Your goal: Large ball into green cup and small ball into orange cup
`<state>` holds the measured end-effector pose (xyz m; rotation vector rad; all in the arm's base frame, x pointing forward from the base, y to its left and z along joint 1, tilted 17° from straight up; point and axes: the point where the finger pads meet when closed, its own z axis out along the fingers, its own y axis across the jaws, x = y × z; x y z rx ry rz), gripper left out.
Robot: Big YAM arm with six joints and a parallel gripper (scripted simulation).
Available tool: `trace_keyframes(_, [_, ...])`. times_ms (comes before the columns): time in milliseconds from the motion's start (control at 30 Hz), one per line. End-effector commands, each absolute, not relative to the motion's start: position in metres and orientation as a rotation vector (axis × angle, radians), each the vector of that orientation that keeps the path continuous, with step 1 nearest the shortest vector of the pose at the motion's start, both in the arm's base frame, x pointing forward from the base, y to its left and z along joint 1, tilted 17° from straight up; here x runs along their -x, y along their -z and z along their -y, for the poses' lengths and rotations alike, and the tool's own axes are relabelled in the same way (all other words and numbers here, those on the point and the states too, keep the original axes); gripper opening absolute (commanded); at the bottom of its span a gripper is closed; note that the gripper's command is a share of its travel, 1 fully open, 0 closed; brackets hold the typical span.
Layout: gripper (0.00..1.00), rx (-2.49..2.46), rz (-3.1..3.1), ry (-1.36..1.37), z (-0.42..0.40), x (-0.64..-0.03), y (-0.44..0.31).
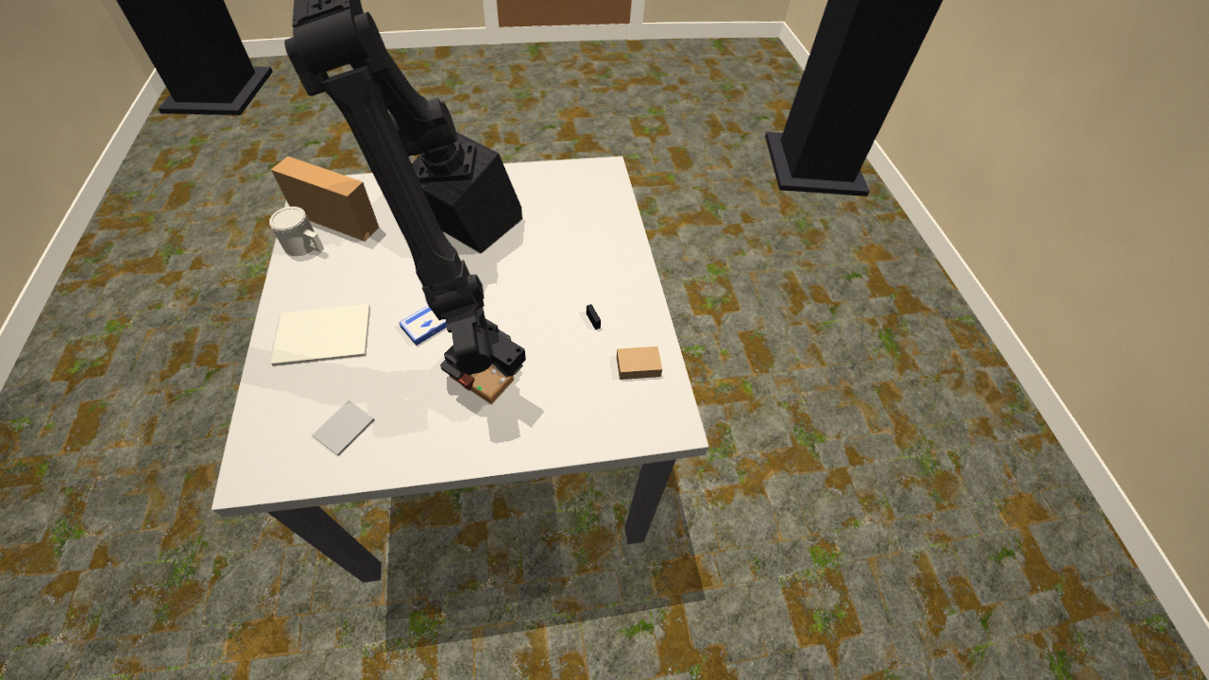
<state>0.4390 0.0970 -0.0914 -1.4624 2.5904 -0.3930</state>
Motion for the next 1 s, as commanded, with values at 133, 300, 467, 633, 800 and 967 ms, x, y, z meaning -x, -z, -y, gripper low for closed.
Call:
trace_keyframes(133, [0.87,1.440,-2.574,0.395,-0.094,-0.456,0.098])
trace_keyframes(300, [0.87,1.428,-2.567,0.397,-0.094,-0.459,0.093])
trace_keyframes(467, [0.87,1.445,-2.584,0.393,-0.092,-0.453,0.105])
trace_keyframes(633, [0.87,1.433,-2.571,0.396,-0.093,-0.457,0.097])
trace_keyframes(800, [0.87,1.435,-2.574,0.395,-0.092,-0.456,0.098])
trace_keyframes(967, [0.87,1.435,-2.574,0.395,-0.092,-0.456,0.098])
